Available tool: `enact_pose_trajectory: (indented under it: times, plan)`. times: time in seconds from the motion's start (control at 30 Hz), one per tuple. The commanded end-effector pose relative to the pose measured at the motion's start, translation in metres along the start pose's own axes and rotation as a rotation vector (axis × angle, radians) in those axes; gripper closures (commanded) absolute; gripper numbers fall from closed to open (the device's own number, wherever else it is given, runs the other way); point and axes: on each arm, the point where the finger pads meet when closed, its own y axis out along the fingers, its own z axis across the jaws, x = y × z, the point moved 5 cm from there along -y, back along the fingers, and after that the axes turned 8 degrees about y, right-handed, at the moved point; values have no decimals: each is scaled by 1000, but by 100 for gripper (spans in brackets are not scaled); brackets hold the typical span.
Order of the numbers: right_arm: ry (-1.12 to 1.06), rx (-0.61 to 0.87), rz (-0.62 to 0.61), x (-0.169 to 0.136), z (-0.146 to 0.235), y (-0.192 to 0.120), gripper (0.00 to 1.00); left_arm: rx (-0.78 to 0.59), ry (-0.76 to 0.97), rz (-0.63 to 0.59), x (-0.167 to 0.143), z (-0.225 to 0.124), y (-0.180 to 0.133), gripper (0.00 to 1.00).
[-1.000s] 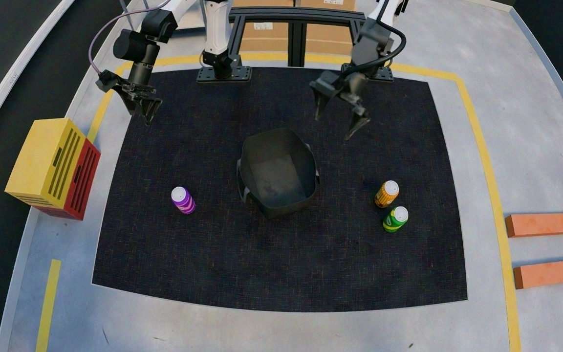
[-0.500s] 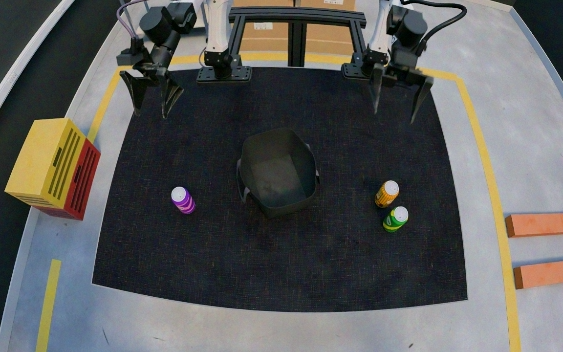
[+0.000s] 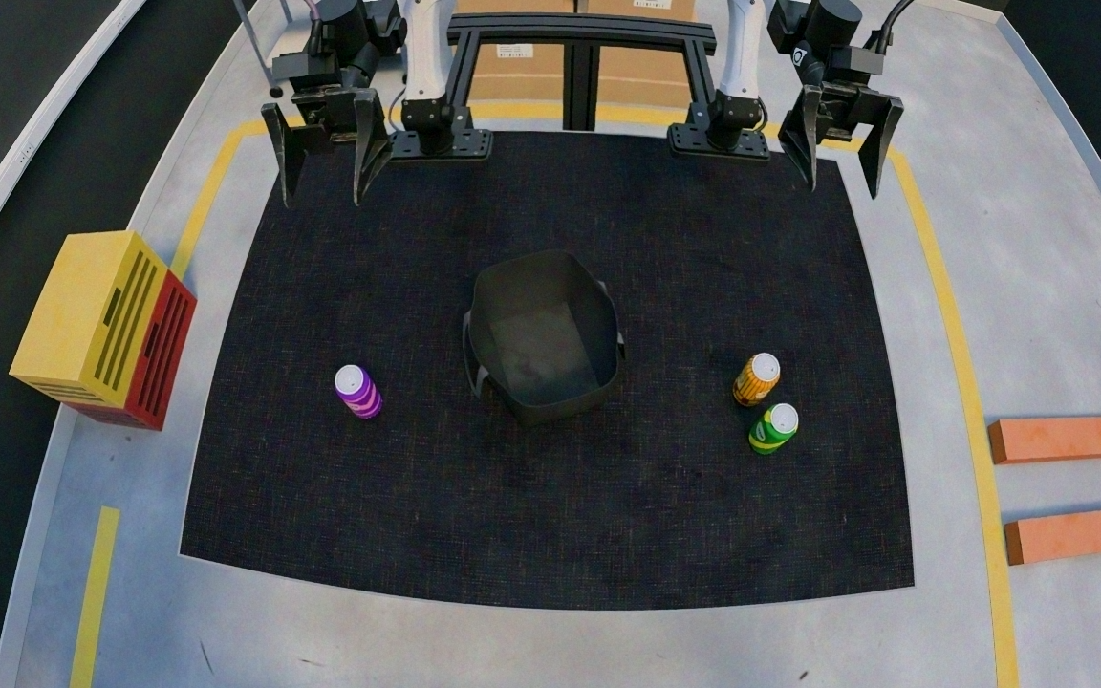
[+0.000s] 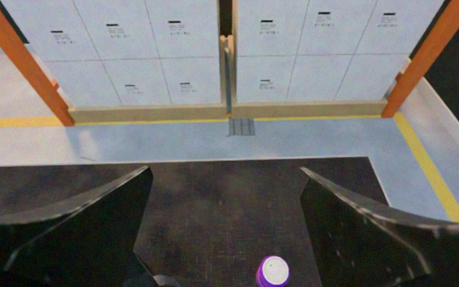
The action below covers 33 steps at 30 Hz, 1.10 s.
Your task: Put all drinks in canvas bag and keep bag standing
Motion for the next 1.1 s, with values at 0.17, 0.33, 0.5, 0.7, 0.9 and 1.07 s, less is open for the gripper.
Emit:
enact_pose_trajectory:
  times: [0.17, 0.33, 0.5, 0.7, 0.9, 1.07]
  plan:
    - [130, -111, 192, -28, -25, 2, 0, 6, 10, -62, 22, 5, 0, 0]
    - [291, -261, 365, -51, -54, -5, 0, 2, 9, -63, 23, 3, 0, 0]
    - [474, -463, 556, -80, -87, -21, 0, 2, 9, -63, 23, 3, 0, 0]
    - [611, -613, 663, -94, -108, -36, 0, 3, 9, -65, 23, 4, 0, 0]
    - [823, -851, 807, -110, -132, -64, 0, 3, 9, -65, 23, 4, 0, 0]
    - [1022, -1072, 922, -117, -146, -92, 0, 3, 9, -65, 23, 4, 0, 0]
